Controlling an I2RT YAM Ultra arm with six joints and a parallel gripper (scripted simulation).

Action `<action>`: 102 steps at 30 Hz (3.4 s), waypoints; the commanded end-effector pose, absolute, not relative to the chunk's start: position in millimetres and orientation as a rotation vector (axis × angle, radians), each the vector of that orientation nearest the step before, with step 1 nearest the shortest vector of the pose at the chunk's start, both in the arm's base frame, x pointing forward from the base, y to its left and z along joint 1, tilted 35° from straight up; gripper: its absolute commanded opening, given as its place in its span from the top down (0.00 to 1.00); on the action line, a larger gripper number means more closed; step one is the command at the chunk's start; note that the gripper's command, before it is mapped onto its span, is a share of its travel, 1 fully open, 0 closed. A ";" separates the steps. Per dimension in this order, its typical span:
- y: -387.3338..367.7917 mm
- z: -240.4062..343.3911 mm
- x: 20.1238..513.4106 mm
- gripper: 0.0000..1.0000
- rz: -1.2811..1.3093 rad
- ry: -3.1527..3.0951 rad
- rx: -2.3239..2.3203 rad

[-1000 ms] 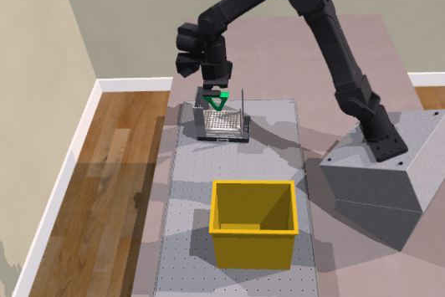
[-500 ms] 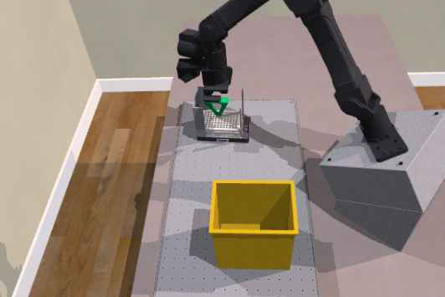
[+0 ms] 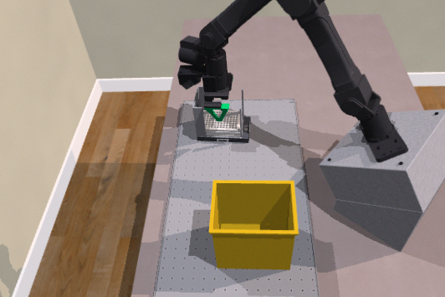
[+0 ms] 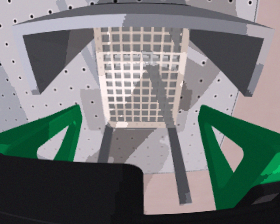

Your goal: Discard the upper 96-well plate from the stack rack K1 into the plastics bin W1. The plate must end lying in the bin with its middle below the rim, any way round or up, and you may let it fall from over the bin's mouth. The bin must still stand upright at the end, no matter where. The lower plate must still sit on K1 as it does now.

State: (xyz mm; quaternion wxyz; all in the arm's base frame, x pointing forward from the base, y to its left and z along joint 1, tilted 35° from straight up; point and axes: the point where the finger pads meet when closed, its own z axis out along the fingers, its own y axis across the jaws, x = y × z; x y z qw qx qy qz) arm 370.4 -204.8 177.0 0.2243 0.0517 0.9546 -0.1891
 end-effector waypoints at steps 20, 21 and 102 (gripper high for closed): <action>-217.5 159.3 388.8 0.00 -0.527 2.600 0.140; -218.2 158.0 389.5 0.00 -0.527 2.600 0.140; -219.8 154.5 391.3 1.00 -0.527 2.600 0.140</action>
